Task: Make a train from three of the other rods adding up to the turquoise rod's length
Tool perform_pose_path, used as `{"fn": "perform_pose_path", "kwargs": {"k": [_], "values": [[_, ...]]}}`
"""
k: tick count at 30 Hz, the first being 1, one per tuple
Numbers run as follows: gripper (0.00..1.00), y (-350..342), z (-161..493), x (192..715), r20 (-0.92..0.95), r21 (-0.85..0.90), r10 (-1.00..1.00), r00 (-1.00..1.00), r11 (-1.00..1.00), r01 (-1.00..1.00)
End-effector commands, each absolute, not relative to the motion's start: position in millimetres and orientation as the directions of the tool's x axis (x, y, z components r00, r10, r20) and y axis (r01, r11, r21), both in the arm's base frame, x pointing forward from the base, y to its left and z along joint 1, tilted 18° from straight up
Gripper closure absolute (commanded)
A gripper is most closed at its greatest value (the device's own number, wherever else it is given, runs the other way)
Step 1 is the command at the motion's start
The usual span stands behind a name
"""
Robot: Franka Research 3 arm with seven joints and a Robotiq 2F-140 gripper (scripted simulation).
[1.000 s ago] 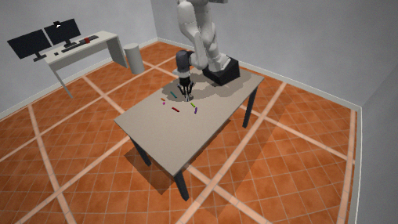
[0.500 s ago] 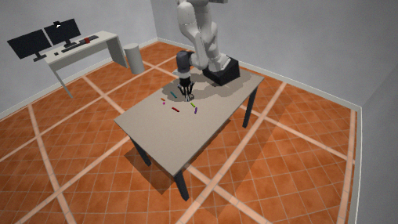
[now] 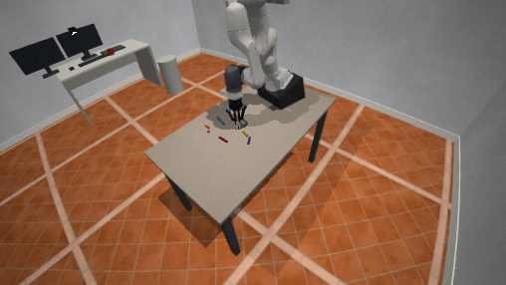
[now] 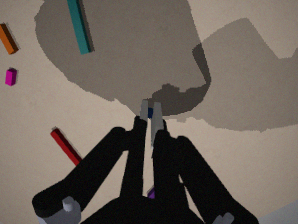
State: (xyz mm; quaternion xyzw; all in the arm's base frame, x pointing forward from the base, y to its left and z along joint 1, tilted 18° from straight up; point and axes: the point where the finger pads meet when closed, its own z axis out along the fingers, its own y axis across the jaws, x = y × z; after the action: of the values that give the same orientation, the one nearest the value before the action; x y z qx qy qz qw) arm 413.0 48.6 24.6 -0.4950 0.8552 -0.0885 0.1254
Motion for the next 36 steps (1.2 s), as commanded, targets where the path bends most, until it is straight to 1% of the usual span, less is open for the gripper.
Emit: {"fn": "perform_pose_path", "kwargs": {"k": [1, 14, 15, 17, 18, 20, 21, 25, 26, 28, 29, 36], "values": [[0.97, 48.0, 25.9, 416.0, -0.132, -0.282, -0.864, -0.485, 0.502, -0.818], [0.97, 48.0, 25.9, 416.0, -0.132, -0.282, -0.864, -0.485, 0.502, -0.818], [0.95, 48.0, 25.9, 416.0, -0.132, -0.282, -0.864, -0.485, 0.502, -0.818], [0.95, 48.0, 25.9, 416.0, -0.132, -0.282, -0.864, -0.485, 0.502, -0.818], [0.92, 48.0, 25.9, 416.0, -0.132, -0.282, -0.864, -0.485, 0.502, -0.818], [0.92, 48.0, 25.9, 416.0, -0.132, -0.282, -0.864, -0.485, 0.502, -0.818], [0.90, 48.0, 25.9, 416.0, -0.132, -0.282, -0.864, -0.485, 0.502, -0.818], [0.90, 48.0, 25.9, 416.0, -0.132, -0.282, -0.864, -0.485, 0.502, -0.818], [0.88, 48.0, 25.9, 416.0, -0.132, -0.282, -0.864, -0.485, 0.502, -0.818], [0.88, 48.0, 25.9, 416.0, -0.132, -0.282, -0.864, -0.485, 0.502, -0.818], [0.85, 48.0, 25.9, 416.0, -0.132, -0.282, -0.864, -0.485, 0.502, -0.818], [0.85, 48.0, 25.9, 416.0, -0.132, -0.282, -0.864, -0.485, 0.502, -0.818]]}}
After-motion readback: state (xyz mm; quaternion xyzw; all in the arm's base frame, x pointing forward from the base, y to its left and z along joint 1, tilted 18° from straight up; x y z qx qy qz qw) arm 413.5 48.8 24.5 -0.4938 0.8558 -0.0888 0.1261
